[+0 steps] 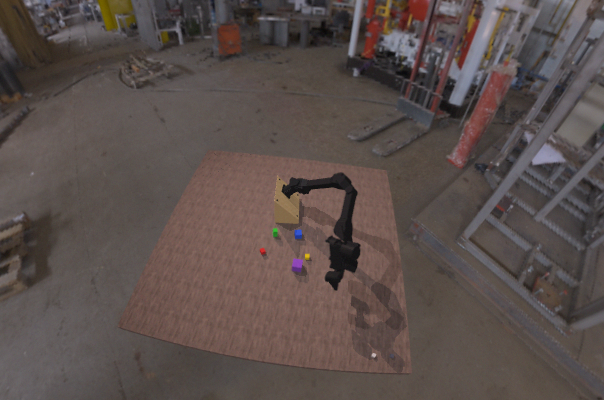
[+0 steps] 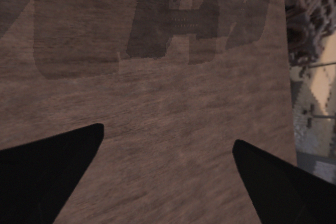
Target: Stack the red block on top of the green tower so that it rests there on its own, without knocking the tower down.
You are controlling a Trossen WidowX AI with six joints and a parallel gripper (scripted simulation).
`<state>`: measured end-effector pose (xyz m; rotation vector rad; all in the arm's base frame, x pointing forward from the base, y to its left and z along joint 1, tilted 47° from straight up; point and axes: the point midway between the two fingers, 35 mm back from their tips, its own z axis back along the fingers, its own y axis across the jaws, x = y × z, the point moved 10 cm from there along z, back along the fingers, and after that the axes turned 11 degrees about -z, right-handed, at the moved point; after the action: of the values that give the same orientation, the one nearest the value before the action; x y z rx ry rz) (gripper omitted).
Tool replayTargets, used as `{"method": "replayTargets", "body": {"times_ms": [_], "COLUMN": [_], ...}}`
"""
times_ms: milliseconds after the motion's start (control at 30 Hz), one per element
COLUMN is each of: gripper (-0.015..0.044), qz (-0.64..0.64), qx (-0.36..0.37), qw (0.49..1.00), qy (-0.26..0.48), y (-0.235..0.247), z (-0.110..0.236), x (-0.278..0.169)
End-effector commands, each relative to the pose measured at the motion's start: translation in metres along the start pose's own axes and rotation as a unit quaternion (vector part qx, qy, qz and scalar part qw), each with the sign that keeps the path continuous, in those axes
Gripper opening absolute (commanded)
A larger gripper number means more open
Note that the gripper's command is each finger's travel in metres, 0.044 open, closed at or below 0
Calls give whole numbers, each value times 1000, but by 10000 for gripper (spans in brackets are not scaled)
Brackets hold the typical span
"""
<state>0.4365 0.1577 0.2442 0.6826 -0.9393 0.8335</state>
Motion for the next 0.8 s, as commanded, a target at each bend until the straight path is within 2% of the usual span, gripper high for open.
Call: {"method": "replayTargets", "body": {"times_ms": [0, 400, 767], "gripper": [440, 440, 440], "qz": [-44, -186, -345], "qx": [-16, -7, 68], "qw": [997, 960, 896], "qy": [64, 208, 271], "y": [-35, -92, -93], "z": [7, 56, 121], "x": [-51, -192, -318]}}
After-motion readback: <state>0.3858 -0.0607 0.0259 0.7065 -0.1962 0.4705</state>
